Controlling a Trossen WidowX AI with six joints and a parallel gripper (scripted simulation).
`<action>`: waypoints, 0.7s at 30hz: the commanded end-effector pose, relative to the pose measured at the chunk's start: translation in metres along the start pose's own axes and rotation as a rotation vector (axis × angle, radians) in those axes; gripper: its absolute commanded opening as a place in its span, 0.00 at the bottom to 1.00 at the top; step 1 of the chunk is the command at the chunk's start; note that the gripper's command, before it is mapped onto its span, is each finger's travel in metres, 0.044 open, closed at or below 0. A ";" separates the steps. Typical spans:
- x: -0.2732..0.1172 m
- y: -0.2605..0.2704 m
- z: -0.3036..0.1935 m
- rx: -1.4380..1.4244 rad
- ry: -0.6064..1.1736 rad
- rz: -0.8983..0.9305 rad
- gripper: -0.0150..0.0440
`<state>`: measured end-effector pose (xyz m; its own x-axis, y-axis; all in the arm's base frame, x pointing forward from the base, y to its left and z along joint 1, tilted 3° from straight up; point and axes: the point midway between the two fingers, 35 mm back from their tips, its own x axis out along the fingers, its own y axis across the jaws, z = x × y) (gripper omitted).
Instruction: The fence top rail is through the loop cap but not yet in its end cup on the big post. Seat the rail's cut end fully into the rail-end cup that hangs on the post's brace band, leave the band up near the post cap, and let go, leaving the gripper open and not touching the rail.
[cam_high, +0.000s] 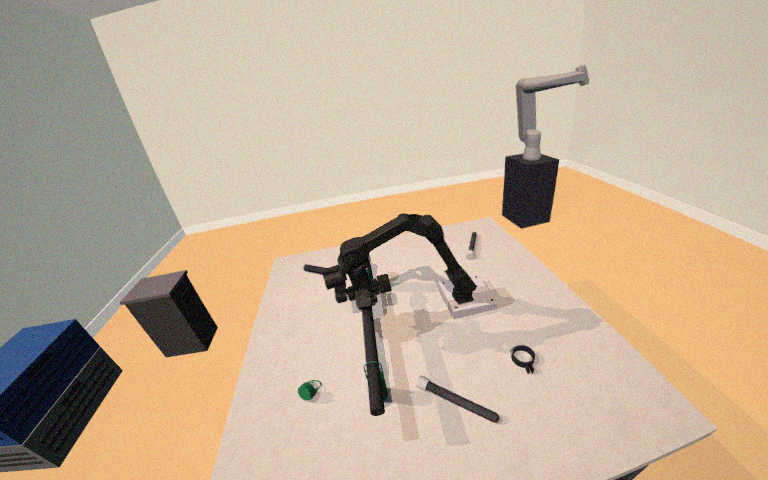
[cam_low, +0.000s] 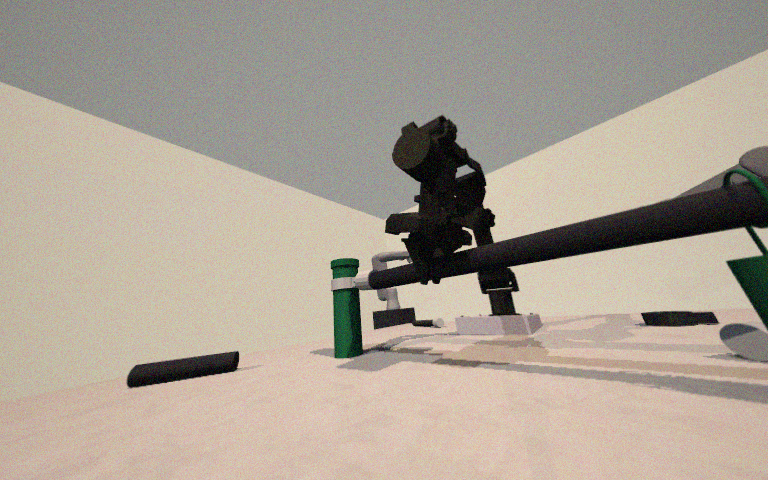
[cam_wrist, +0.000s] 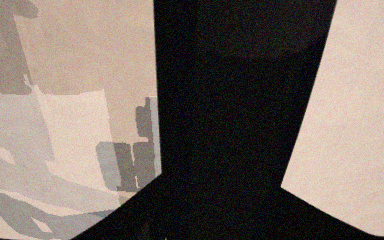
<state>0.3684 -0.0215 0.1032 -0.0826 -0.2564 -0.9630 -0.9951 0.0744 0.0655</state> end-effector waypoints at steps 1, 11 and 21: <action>-0.002 0.001 -0.009 0.002 0.016 -0.003 0.25; -0.003 0.002 -0.013 0.002 0.016 -0.003 0.25; -0.005 0.002 -0.016 0.002 0.016 -0.003 0.25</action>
<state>0.3661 -0.0266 0.1054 -0.0891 -0.2570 -0.9623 -0.9949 0.0682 0.0739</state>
